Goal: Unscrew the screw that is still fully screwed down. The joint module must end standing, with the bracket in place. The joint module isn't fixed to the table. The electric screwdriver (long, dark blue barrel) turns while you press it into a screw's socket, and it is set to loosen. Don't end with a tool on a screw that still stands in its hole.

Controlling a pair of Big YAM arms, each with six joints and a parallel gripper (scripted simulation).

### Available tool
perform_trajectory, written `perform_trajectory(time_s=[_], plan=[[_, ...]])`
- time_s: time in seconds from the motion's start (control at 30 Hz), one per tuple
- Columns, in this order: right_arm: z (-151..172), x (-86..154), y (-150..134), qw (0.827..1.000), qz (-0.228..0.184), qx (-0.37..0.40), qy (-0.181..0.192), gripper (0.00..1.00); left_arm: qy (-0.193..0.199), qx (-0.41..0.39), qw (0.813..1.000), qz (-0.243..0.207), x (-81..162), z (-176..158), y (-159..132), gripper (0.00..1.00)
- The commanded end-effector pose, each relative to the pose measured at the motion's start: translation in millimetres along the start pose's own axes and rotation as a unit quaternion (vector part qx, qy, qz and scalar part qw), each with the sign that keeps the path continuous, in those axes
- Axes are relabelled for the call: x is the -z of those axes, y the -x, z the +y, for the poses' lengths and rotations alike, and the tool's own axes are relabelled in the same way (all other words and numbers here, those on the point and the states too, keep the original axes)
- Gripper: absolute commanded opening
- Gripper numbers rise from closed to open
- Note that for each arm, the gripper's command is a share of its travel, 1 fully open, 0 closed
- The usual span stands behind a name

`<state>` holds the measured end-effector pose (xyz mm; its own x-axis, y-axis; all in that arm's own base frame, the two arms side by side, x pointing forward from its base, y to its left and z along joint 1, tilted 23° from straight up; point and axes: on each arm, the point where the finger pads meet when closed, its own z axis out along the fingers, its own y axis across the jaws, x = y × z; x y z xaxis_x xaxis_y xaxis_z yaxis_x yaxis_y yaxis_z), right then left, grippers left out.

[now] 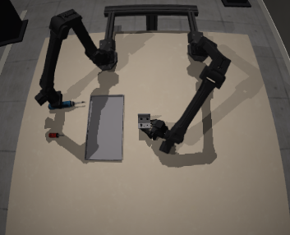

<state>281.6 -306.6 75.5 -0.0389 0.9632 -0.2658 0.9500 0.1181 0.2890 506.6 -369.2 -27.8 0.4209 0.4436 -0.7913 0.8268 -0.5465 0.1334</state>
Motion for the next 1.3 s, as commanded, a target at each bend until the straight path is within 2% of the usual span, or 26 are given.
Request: perform_trajectory(time_s=[0.0, 0.2, 0.23, 0.77, 0.8, 1.27], plan=[[7.2, 5.2, 8.5, 1.000, -0.010, 0.000, 0.007, 0.42, 0.007, -0.013, 1.000, 0.001, 3.6, 9.9, 6.6, 0.59], [7.2, 5.2, 8.5, 1.000, -0.010, 0.000, 0.007, 0.42, 0.007, -0.013, 1.000, 0.001, 3.6, 9.9, 6.6, 0.59], [7.2, 5.2, 8.5, 1.000, -0.010, 0.000, 0.007, 0.49, 0.007, -0.013, 1.000, 0.001, 3.6, 9.9, 6.6, 0.59], [7.2, 5.2, 8.5, 1.000, -0.010, 0.000, 0.007, 0.49, 0.007, -0.013, 1.000, 0.001, 3.6, 9.9, 6.6, 0.59], [7.2, 5.2, 8.5, 1.000, -0.010, 0.000, 0.007, 0.57, 0.007, -0.013, 1.000, 0.001, 3.6, 9.9, 6.6, 0.59], [7.2, 5.2, 8.5, 1.000, -0.010, 0.000, 0.007, 0.57, 0.007, -0.013, 1.000, 0.001, 3.6, 9.9, 6.6, 0.59]])
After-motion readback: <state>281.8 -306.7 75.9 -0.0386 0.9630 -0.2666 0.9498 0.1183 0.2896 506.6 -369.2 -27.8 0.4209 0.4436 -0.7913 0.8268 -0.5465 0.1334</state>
